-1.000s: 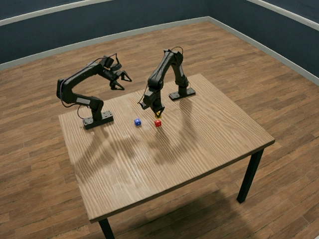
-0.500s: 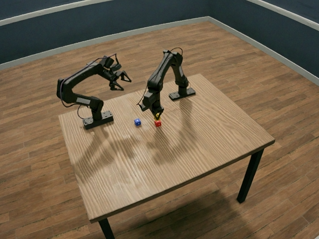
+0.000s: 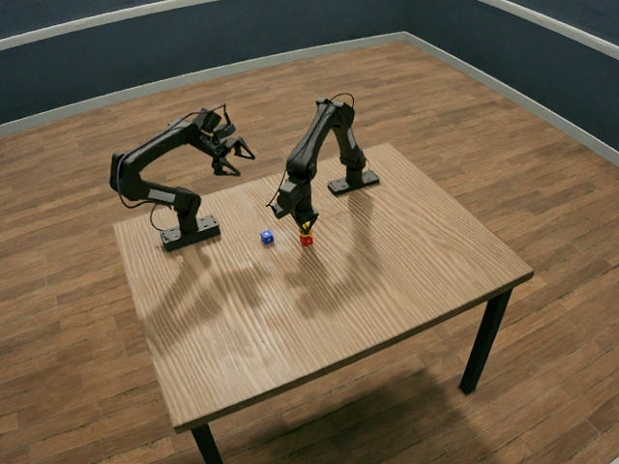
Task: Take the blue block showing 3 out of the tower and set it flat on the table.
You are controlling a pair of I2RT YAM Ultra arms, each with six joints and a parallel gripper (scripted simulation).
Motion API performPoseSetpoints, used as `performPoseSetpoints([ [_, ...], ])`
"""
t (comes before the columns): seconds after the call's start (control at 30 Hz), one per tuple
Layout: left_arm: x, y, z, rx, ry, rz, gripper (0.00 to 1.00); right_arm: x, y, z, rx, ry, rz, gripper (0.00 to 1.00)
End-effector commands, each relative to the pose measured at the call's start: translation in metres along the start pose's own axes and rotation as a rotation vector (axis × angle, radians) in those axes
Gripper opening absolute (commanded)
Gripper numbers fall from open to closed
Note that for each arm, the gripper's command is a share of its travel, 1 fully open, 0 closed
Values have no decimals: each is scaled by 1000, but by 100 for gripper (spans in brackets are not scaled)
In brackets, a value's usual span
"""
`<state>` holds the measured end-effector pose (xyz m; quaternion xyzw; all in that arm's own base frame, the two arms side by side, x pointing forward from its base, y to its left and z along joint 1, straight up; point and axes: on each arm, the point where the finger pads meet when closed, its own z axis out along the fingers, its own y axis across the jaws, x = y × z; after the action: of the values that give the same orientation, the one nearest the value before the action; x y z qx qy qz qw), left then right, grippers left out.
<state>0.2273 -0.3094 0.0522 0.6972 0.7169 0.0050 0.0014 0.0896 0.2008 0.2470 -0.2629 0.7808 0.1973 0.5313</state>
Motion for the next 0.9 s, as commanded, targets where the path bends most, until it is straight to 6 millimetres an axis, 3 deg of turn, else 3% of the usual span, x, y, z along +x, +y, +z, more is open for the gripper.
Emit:
performPoseSetpoints([
  [0.0,0,0,-2,-11,-16,1,27,-11,1,-4,2,-22,15,100],
  [0.87,1,-1,16,-2,-3,1,27,-11,1,-4,2,-22,15,100],
])
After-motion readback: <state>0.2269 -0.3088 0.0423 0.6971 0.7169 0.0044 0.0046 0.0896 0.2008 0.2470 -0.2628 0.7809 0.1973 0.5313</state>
